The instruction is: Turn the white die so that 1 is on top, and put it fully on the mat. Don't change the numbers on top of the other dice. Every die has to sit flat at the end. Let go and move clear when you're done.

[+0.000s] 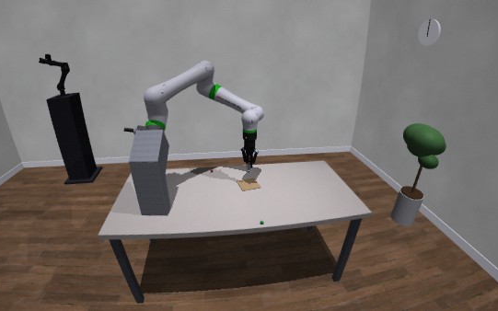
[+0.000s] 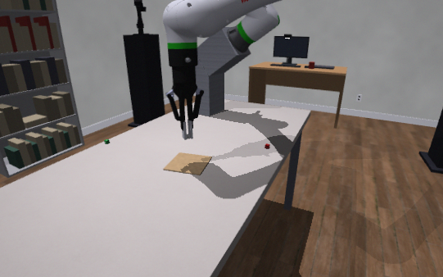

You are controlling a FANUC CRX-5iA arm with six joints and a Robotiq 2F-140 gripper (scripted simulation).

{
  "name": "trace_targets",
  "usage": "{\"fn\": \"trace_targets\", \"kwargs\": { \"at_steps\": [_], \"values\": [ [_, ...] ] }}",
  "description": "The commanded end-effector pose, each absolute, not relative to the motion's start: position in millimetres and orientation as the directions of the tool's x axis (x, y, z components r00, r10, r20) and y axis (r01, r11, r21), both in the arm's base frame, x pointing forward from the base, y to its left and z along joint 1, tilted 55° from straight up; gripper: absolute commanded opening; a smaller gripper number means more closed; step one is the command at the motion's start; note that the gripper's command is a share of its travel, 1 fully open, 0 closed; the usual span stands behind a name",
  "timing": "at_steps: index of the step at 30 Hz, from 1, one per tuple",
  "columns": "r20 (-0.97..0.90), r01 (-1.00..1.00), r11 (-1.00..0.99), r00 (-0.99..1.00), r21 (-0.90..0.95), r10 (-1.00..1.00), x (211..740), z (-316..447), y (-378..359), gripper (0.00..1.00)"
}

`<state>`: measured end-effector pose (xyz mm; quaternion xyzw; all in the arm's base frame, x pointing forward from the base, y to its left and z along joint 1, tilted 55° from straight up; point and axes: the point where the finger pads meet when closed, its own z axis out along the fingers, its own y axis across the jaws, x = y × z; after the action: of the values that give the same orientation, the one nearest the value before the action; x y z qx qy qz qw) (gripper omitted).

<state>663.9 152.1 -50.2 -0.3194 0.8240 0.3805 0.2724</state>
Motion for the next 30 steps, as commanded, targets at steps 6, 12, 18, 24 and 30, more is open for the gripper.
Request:
{"fn": "trace_targets", "kwargs": {
  "at_steps": [6,12,18,24,30],
  "values": [
    [-0.549,-0.544,0.573,-0.815,0.613,-0.186,666.5,-52.0,152.2,0.16],
    [-0.36,-0.3,0.602,-0.933,0.74,-0.022,668.9,-54.3,152.7,0.16],
    [-0.217,-0.123,0.595,-0.972,0.794,0.089,670.5,-55.8,153.1,0.16],
    [-0.189,-0.088,0.592,-0.976,0.801,0.111,670.8,-56.1,153.2,0.16],
    [-0.238,-0.081,0.598,-0.953,0.797,0.189,669.2,-58.4,152.4,0.16]
  ]
}}
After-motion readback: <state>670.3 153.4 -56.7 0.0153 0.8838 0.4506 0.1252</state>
